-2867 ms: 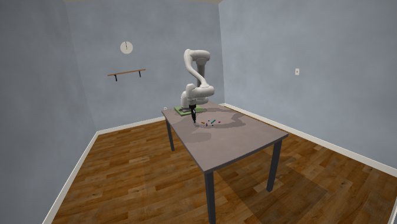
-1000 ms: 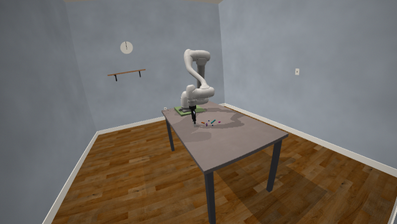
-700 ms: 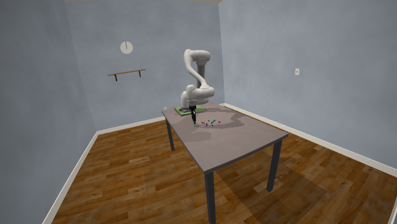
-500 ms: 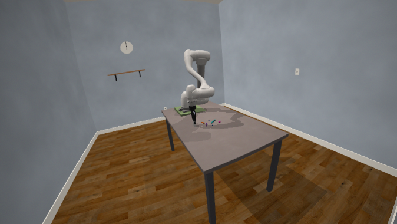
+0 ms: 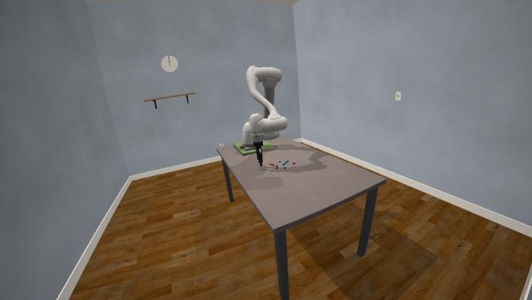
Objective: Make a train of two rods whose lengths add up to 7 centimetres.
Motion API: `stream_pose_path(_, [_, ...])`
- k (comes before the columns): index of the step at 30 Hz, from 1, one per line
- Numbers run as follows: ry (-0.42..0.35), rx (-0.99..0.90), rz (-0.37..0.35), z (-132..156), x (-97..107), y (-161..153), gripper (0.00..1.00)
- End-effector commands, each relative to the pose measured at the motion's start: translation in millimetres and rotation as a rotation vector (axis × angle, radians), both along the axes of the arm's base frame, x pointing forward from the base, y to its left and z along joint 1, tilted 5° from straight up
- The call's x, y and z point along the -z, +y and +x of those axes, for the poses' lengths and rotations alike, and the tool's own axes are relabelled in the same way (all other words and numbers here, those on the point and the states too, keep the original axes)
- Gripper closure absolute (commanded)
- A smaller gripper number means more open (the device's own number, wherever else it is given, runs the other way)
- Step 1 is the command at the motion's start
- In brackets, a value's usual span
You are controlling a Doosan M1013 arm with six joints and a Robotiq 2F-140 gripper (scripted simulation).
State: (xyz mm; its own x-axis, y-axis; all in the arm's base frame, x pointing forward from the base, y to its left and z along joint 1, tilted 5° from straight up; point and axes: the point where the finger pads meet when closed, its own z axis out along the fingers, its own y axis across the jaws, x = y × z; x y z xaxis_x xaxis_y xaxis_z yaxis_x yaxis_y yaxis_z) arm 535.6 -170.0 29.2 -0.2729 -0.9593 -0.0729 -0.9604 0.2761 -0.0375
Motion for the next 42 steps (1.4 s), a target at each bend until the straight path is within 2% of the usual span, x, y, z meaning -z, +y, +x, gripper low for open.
stream_pose_path(1, [0.000, 0.000, 0.000, 0, 0, 0, 0.77])
stream_pose_path(6, [0.000, 0.000, 0.000, 0, 0, 0, 0.72])
stream_pose_path(22, [0.000, 0.000, 0.000, 0, -5, 0, 0.72])
stream_pose_path(26, [0.000, 0.000, 0.000, -1, -17, -1, 0.72])
stream_pose_path(31, [0.000, 0.000, 0.000, -2, -42, -3, 0.72])
stream_pose_path(33, [0.000, 0.000, 0.000, -2, -42, -3, 0.72])
stream_pose_path(42, [0.000, 0.000, 0.000, -5, -84, -5, 0.72])
